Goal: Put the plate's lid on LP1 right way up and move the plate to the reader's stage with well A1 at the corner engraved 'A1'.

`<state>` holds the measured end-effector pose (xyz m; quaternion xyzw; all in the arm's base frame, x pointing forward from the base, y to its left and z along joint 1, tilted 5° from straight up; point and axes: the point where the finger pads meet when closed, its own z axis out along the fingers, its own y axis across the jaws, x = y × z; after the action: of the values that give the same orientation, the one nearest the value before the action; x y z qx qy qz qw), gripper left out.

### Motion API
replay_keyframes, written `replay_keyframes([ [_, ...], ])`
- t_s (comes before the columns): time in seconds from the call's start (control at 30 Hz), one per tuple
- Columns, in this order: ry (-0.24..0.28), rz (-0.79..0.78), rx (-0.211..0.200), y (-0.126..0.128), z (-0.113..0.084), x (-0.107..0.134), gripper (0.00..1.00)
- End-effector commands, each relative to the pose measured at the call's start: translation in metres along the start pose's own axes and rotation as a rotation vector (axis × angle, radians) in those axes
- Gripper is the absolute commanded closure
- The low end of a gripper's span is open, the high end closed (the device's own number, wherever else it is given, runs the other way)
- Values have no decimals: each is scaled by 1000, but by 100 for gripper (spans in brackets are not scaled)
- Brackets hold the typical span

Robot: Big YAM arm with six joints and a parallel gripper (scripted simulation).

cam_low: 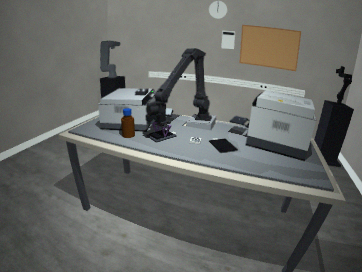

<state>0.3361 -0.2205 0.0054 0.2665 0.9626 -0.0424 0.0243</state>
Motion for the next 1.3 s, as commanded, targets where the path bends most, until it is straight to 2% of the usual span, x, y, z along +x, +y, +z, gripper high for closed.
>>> replay_keyframes([
  [0.0, 6, 3, -4, 3, 9, 0, 15],
  [1.27, 22, 5, -4, 0, 17, 8, 15],
])
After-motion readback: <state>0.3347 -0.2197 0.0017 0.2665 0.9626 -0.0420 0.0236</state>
